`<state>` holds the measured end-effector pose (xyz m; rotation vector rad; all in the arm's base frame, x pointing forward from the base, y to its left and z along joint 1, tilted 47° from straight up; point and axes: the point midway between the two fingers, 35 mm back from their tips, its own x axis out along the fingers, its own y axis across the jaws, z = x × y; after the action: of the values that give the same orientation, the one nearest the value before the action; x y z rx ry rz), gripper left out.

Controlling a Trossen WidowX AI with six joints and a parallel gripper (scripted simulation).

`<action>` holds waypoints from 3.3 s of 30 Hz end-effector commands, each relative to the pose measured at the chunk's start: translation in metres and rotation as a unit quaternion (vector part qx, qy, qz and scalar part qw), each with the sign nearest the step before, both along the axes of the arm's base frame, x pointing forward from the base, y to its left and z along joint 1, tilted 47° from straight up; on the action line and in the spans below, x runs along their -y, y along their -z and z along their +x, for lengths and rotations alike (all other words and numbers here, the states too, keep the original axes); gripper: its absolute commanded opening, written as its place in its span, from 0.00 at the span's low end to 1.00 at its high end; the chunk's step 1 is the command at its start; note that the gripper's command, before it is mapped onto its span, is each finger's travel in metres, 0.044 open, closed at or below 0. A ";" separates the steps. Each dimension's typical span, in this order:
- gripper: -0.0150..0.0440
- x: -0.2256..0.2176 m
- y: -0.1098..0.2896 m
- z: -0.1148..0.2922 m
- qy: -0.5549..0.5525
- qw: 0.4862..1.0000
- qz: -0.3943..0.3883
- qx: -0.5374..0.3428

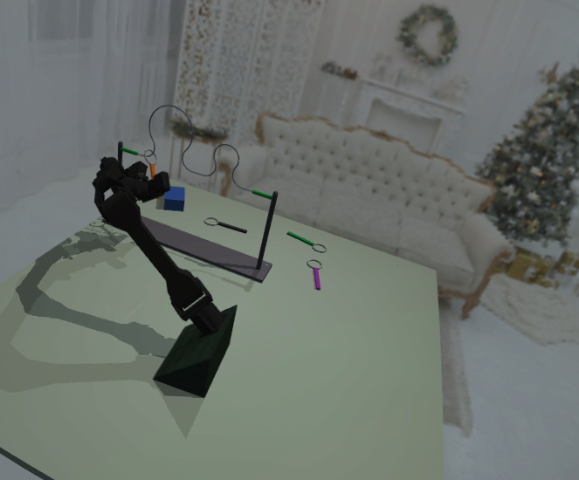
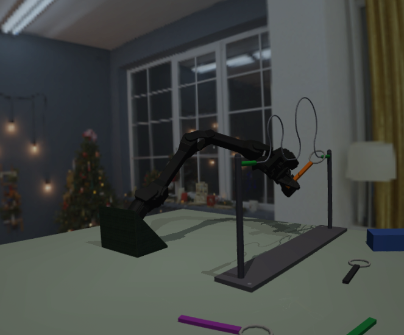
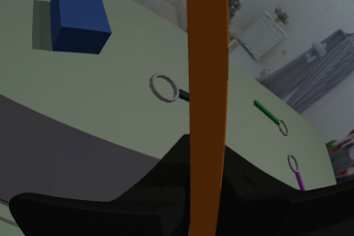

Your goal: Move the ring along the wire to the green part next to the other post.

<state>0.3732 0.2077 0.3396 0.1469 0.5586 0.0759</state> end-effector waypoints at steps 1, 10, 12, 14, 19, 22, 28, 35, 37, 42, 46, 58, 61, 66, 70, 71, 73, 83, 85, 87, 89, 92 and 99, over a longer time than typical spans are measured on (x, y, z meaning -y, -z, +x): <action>0.00 0.016 -0.003 -0.001 0.001 0.999 -0.041 0.006; 0.00 0.042 -0.003 -0.001 -0.003 0.992 -0.127 0.008; 0.00 0.048 -0.003 -0.001 -0.004 0.989 -0.144 0.009; 0.00 0.053 -0.004 -0.001 -0.005 0.987 -0.162 0.009; 0.00 0.065 -0.007 0.000 -0.007 0.979 -0.203 0.010; 0.00 0.071 -0.008 0.000 -0.009 0.975 -0.221 0.011; 0.00 0.081 -0.012 0.000 -0.011 0.966 -0.257 0.012; 0.00 0.093 -0.017 0.001 -0.014 0.954 -0.298 0.012; 0.00 0.096 -0.019 0.001 -0.015 0.951 -0.310 0.013; 0.00 0.104 -0.023 0.001 -0.017 0.941 -0.337 0.013; 0.00 0.110 -0.027 0.002 -0.019 0.933 -0.359 0.013; 0.00 0.124 -0.038 0.002 -0.023 0.911 -0.412 0.013; 0.00 0.127 -0.041 0.003 -0.025 0.905 -0.425 0.013; 0.00 0.132 -0.045 0.003 -0.027 0.896 -0.444 0.013; 0.00 0.136 -0.049 0.003 -0.028 0.888 -0.458 0.013; 0.00 0.136 -0.050 0.003 -0.029 0.887 -0.462 0.013; 0.00 0.138 -0.052 0.003 -0.029 0.883 -0.469 0.012; 0.00 0.147 -0.062 0.004 -0.034 0.861 -0.507 0.011; 0.00 0.148 -0.065 0.004 -0.034 0.857 -0.514 0.011; 0.00 0.150 -0.067 0.004 -0.035 0.852 -0.522 0.011; 0.00 0.152 -0.070 0.004 -0.036 0.847 -0.531 0.011; 0.00 0.155 -0.075 0.005 -0.038 0.837 -0.546 0.010; 0.00 0.162 -0.089 0.005 -0.041 0.811 -0.584 0.009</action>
<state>0.3776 0.0509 0.4203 -1.0494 0.5126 -0.1740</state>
